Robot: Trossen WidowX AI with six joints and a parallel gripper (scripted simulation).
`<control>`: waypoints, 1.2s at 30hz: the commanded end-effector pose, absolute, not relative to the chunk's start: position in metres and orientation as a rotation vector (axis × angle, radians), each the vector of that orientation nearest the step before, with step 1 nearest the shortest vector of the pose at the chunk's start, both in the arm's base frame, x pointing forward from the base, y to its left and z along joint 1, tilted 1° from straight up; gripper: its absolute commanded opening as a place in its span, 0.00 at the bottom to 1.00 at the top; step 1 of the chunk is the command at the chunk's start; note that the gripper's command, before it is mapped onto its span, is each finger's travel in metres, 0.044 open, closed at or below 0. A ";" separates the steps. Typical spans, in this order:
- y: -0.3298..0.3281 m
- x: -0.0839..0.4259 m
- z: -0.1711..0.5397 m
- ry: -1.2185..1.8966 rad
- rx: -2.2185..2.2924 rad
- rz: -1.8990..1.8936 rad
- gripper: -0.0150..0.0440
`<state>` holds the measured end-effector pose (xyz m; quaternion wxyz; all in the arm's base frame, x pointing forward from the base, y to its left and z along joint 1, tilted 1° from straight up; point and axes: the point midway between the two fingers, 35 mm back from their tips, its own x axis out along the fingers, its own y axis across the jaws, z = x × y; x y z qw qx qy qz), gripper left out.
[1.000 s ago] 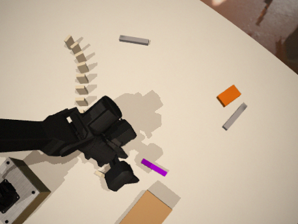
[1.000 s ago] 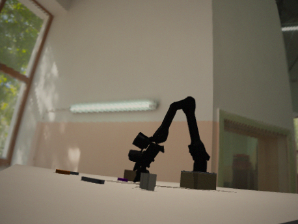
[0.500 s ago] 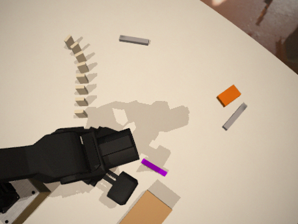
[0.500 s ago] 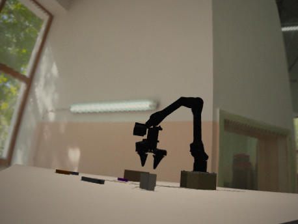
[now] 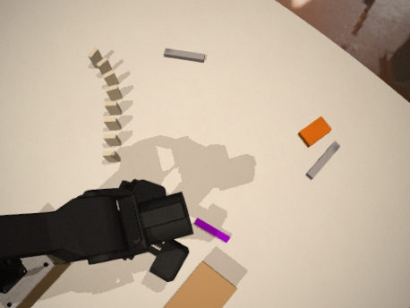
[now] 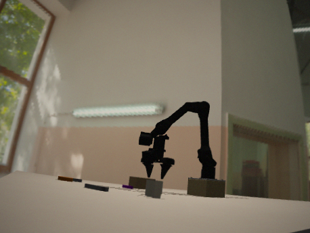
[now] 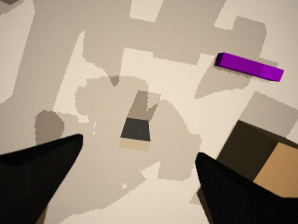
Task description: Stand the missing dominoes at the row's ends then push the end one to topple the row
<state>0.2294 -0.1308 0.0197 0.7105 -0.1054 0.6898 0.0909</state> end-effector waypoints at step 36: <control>-0.127 0.226 -0.017 1.538 -0.226 0.218 0.44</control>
